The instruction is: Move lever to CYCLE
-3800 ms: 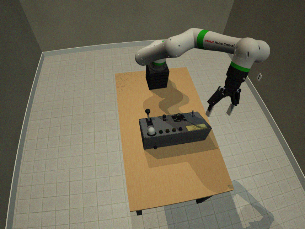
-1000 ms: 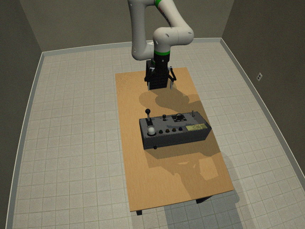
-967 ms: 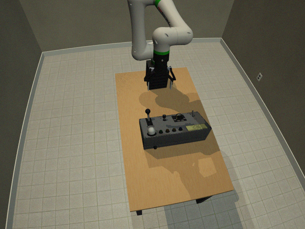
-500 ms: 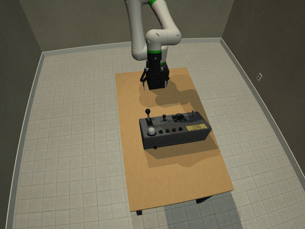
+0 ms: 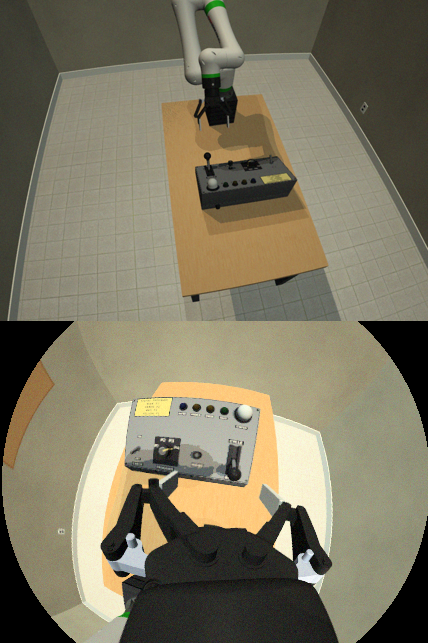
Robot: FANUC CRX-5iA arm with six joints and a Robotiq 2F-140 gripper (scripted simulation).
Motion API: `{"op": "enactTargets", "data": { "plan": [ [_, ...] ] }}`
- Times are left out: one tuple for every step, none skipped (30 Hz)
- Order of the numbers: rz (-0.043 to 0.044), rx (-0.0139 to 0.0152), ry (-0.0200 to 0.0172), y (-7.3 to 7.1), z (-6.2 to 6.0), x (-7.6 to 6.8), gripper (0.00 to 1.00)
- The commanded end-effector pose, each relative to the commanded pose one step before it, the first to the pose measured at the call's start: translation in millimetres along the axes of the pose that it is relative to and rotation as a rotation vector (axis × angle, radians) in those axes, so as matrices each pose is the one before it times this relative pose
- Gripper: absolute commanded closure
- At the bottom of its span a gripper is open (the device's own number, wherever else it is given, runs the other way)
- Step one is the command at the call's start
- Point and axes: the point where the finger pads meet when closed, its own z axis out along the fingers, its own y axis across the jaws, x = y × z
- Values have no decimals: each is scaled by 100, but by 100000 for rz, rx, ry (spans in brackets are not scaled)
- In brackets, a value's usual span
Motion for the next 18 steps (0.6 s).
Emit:
{"op": "enactTargets", "data": {
  "plan": [
    [-352, -365, 1772, 37, 339, -538, 0],
    [-56, 27, 190, 2, 50, -82, 0],
    [-41, 19, 139, 1, 37, -60, 0],
    [-28, 13, 95, 1, 25, -41, 0],
    [-17, 8, 58, 0, 15, -25, 0],
    [-9, 4, 31, 0, 8, -13, 0],
    [0, 0, 0, 0, 0, 0, 0],
    [0, 0, 0, 0, 0, 0, 0],
    [-3, 2, 11, 0, 3, -5, 0],
    [0, 0, 2, 0, 0, -1, 0],
    [0, 0, 0, 0, 0, 0, 0],
    [0, 0, 0, 0, 0, 0, 0],
    [0, 0, 0, 0, 0, 0, 0],
    [0, 0, 0, 0, 0, 0, 0],
    [0, 0, 0, 0, 0, 0, 0],
    [0, 0, 0, 0, 0, 0, 0],
    [0, 0, 0, 0, 0, 0, 0],
    [0, 0, 0, 0, 0, 0, 0]
  ]
}}
